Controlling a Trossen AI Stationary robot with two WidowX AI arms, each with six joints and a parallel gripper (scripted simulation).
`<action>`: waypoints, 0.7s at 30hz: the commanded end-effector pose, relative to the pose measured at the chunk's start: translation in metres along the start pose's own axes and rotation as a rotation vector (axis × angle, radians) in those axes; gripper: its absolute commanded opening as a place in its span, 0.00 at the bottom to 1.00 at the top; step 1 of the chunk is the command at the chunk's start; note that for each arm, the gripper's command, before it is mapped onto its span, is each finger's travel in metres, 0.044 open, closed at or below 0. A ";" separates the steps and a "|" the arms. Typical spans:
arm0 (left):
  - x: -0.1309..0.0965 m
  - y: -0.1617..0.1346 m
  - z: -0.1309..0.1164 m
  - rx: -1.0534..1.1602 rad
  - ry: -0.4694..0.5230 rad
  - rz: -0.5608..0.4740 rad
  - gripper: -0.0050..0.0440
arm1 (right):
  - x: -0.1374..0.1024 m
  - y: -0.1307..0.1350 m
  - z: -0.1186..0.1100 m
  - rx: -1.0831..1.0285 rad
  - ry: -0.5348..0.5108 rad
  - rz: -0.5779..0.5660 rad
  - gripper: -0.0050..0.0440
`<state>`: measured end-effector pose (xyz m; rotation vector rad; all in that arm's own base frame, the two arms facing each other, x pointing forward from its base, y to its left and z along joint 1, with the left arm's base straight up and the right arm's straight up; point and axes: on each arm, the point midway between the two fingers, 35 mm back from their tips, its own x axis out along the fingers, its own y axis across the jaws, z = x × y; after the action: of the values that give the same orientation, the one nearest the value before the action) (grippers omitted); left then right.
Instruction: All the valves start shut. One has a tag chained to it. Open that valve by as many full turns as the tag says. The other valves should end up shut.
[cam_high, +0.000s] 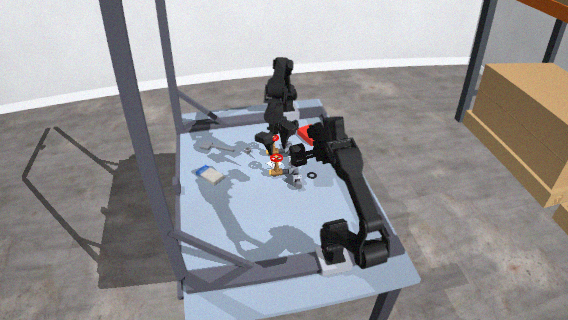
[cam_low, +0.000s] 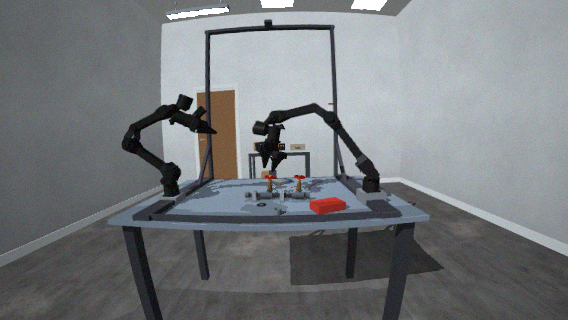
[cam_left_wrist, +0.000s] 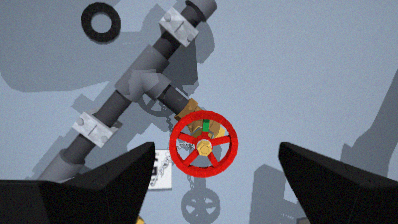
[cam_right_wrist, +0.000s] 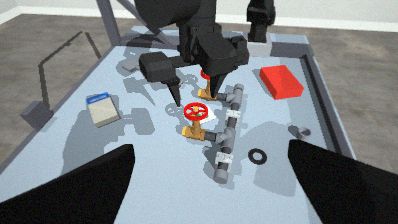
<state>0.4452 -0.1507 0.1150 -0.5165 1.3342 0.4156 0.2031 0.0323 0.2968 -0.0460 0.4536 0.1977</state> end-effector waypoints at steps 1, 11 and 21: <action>-0.010 -0.006 0.002 0.211 -0.010 -0.023 0.83 | -0.003 0.001 0.005 -0.003 -0.013 0.003 0.92; -0.010 -0.005 0.001 0.591 -0.001 -0.020 0.83 | -0.003 0.001 0.005 -0.003 -0.013 0.003 0.92; -0.008 -0.004 0.000 1.064 0.010 -0.021 0.83 | -0.003 0.001 0.005 -0.003 -0.013 0.003 0.92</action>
<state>0.4424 -0.1523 0.1124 0.2274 1.3949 -0.2125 0.2031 0.0323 0.2968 -0.0460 0.4536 0.1977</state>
